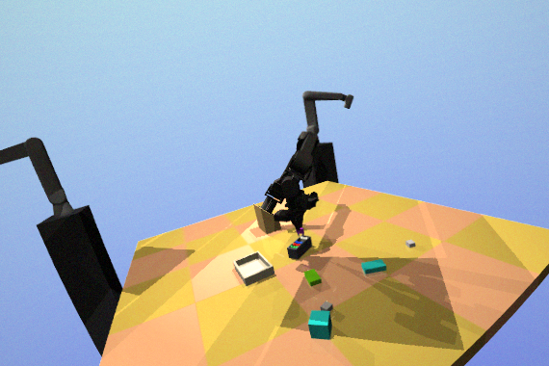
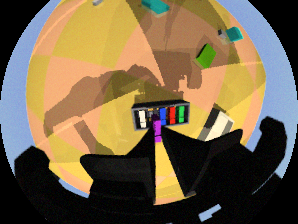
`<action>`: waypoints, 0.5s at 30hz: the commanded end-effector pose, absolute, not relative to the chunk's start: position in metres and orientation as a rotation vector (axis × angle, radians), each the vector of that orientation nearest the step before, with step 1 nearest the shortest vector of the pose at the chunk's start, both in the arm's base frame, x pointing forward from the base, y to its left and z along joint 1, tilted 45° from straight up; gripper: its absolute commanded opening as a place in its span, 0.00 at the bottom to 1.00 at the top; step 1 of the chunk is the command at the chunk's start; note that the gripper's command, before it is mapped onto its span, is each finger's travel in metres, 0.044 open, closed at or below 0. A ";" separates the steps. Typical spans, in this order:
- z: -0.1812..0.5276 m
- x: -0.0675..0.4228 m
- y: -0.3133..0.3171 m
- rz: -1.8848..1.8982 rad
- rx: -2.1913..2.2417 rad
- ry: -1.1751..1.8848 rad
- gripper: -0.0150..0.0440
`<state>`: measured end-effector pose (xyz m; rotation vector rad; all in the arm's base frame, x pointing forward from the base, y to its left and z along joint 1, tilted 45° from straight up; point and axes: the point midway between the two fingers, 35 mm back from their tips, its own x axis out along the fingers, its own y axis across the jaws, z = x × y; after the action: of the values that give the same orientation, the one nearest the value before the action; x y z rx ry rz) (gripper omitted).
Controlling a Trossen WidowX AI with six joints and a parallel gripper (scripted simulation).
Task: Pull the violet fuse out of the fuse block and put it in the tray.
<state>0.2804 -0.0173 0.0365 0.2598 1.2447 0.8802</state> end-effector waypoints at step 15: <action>0.022 0.290 -0.057 0.871 0.246 1.246 0.25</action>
<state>0.2876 -0.0435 0.0315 0.2508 1.2438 0.8744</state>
